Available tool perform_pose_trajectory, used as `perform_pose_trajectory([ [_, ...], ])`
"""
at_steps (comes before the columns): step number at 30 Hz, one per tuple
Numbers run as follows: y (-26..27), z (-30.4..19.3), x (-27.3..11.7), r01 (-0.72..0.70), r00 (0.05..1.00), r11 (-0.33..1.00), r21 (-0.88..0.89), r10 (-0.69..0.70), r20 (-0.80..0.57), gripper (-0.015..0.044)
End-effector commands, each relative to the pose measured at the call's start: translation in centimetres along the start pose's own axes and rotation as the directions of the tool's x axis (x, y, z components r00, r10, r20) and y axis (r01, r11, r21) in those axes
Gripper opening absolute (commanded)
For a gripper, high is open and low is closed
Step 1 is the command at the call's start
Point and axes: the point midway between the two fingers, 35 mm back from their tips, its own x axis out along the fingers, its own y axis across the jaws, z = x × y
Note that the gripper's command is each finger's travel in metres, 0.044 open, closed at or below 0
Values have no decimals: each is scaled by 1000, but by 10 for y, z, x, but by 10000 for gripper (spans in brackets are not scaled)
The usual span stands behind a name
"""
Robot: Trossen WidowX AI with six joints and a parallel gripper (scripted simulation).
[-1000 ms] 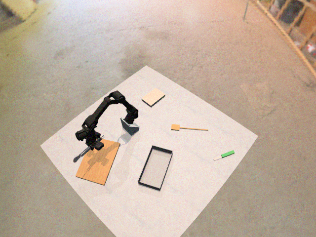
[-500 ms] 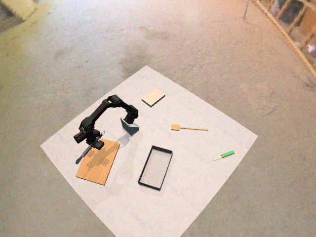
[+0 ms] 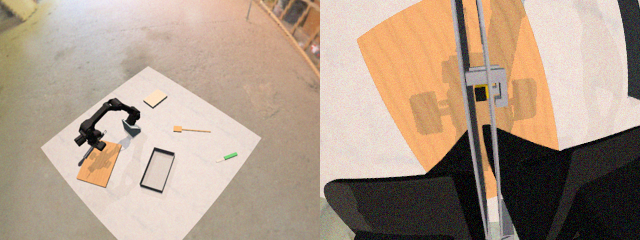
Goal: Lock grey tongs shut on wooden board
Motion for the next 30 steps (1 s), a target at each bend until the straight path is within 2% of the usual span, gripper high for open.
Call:
perform_pose_trajectory([
  [1,1,-1,-1,-5,1000,1000,-5,5,-4,-150],
  [30,2,-6,46,-5,1000,1000,-5,5,-4,-150],
])
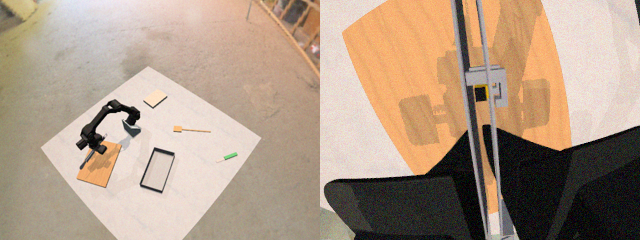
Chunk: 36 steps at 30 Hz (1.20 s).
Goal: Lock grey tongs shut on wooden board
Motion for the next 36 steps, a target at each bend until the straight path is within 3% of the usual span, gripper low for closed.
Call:
perform_pose_trajectory([
  [1,0,-1,6,2,1000,1000,2,-2,-3,-150],
  [36,-1,3,63,3,1000,1000,2,-3,-3,-150],
])
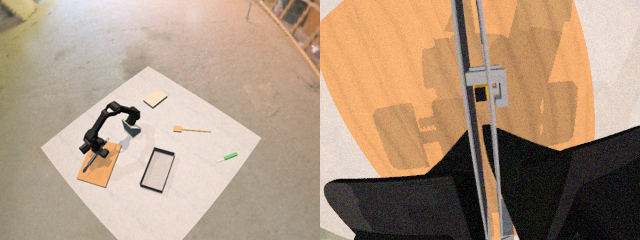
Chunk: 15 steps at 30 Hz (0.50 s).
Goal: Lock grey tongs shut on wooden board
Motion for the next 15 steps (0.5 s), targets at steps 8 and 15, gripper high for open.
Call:
perform_pose_trajectory([
  [8,-1,1,11,3,1000,1000,4,-3,-4,-150],
  [15,0,2,10,1,1000,1000,0,-1,2,34],
])
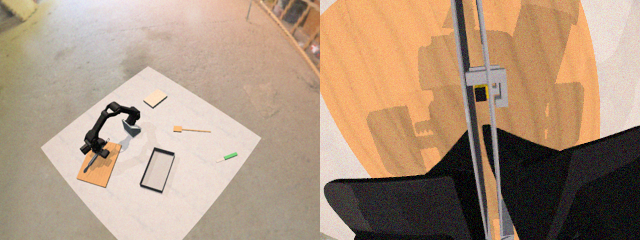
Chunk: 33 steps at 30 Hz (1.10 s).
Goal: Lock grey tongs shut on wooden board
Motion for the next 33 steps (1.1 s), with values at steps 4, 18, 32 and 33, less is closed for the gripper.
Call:
perform_pose_trajectory([
  [4,0,0,0,0,1000,1000,0,0,0,139],
  [18,1,1,-2,0,1000,1000,0,0,0,440],
  [32,36,137,-108,1,1000,1000,8,-1,2,440],
  [33,37,143,-111,1,1000,1000,9,-1,3,440],
])
